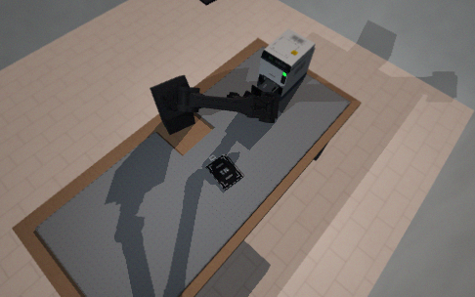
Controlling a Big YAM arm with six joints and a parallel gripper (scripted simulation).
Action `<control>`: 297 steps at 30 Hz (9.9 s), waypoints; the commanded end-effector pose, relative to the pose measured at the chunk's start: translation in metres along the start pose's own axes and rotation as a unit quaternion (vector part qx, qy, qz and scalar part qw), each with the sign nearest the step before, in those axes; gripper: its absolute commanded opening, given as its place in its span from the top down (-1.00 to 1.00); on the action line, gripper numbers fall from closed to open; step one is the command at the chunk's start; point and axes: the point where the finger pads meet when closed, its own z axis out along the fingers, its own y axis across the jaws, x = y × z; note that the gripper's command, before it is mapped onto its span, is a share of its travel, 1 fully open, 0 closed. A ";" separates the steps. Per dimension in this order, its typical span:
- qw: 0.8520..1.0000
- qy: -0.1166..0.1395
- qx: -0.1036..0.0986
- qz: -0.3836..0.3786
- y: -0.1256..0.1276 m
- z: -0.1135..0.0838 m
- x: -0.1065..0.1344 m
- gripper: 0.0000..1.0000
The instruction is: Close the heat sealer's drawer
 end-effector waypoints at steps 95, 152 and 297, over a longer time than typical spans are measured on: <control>1.000 0.012 -0.008 0.000 0.060 0.063 0.014 1.00; 1.000 0.013 -0.006 0.000 0.064 0.070 0.014 1.00; 1.000 0.015 -0.007 -0.001 0.090 0.099 0.015 1.00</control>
